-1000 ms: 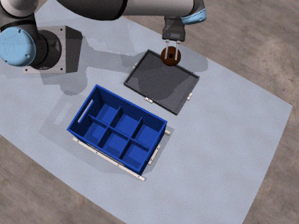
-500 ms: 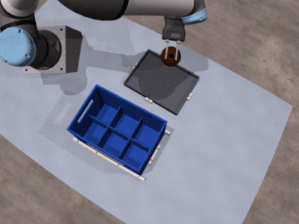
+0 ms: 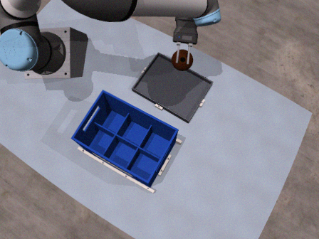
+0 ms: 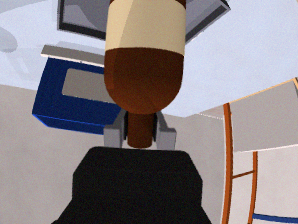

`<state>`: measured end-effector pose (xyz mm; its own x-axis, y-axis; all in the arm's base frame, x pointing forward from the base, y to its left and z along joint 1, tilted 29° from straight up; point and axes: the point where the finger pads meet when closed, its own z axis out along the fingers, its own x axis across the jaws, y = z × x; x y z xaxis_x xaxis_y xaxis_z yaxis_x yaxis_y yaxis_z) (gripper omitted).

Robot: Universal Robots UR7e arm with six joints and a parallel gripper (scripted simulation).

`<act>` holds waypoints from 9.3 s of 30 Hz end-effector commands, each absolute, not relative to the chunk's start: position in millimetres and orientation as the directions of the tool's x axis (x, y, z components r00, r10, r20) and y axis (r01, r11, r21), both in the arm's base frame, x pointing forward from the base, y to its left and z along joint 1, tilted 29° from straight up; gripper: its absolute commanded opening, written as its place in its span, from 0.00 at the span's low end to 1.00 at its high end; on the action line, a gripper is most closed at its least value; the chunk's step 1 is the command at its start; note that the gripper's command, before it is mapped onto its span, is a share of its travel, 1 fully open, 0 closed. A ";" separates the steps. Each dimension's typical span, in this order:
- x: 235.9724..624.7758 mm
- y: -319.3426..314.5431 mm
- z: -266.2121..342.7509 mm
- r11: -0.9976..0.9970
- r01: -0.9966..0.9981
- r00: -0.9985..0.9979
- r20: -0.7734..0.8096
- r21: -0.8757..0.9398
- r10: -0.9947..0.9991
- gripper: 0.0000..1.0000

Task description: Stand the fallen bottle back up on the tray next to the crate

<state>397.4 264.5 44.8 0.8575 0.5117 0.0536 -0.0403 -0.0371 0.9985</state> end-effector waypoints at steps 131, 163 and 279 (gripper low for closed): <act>397.7 248.1 52.3 0.112 -0.130 0.857 0.055 0.985 0.512 0.00; 397.7 247.0 52.8 0.112 -0.130 0.857 0.055 0.985 0.512 0.00; 416.1 221.9 -2.1 0.112 -0.130 0.857 0.055 0.985 0.512 0.00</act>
<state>416.0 221.7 -2.4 0.8573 0.5120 0.0538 -0.1288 0.1121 0.9853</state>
